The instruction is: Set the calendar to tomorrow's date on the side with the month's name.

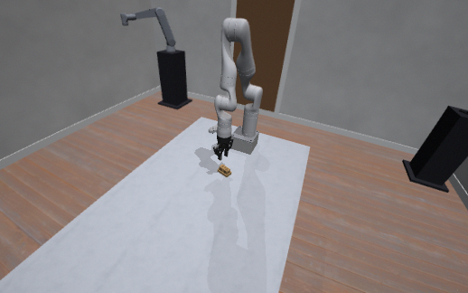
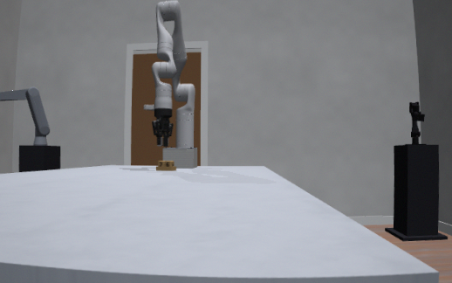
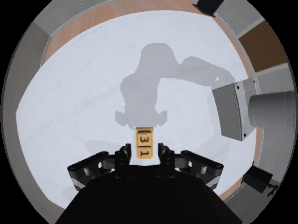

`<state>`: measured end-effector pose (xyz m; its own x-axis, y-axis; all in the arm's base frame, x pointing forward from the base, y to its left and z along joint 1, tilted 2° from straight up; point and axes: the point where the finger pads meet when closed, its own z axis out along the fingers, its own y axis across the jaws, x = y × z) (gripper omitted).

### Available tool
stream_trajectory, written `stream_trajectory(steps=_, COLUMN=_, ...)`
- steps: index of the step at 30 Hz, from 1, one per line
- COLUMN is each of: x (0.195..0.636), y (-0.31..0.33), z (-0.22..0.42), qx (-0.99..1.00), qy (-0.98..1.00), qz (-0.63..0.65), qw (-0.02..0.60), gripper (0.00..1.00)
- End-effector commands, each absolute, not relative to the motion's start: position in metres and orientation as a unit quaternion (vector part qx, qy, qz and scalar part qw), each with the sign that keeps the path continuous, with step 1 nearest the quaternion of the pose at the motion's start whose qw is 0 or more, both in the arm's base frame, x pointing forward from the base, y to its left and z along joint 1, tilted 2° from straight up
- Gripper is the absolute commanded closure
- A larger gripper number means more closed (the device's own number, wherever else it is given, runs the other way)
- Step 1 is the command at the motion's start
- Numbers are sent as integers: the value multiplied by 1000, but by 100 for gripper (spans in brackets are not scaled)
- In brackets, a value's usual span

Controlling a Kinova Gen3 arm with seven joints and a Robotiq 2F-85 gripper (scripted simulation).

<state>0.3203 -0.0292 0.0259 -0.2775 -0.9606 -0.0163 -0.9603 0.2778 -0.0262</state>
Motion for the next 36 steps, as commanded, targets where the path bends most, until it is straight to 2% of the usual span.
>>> stream_trajectory(steps=1, x=320, y=-29, z=25, qx=-601, qy=799, qz=-6, qw=15, gripper=54)
stream_trajectory(steps=36, x=322, y=-29, z=-14, qx=-601, qy=799, qz=-6, qw=15, gripper=54)
